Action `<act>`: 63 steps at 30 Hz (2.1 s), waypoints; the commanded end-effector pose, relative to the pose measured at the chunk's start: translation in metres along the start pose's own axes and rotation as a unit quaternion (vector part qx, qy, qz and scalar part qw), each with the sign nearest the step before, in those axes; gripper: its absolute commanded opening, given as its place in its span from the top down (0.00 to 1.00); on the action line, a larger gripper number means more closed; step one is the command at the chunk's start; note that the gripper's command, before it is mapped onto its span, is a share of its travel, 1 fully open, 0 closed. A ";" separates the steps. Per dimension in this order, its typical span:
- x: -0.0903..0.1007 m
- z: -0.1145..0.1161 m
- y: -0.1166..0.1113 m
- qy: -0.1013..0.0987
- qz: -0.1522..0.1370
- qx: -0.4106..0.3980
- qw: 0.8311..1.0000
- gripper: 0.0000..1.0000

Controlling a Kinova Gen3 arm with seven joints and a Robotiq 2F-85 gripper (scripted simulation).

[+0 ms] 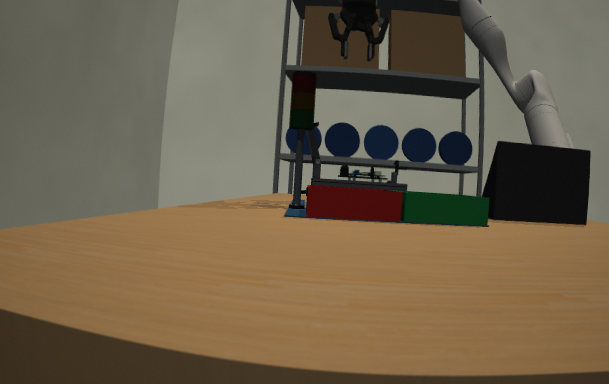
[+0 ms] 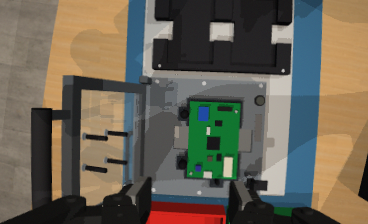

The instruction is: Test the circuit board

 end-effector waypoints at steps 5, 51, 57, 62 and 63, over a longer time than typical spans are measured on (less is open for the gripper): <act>-0.002 -0.027 -0.001 0.001 0.000 -0.002 1.000 0.50; -0.002 -0.122 -0.009 0.001 0.000 -0.002 1.000 0.50; -0.004 -0.122 -0.009 0.001 0.000 -0.002 1.000 0.50; -0.006 -0.122 -0.009 0.001 0.000 -0.002 1.000 0.50; -0.007 -0.122 -0.009 0.001 0.000 -0.002 1.000 0.50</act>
Point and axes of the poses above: the point where the finger pads meet when closed, its own x axis back along the fingers, its own z axis across the jaws, y = z × x, the point moved 3 cm from there along x, back along the fingers, and after that the axes turned 5 degrees about x, right-handed, at the moved point
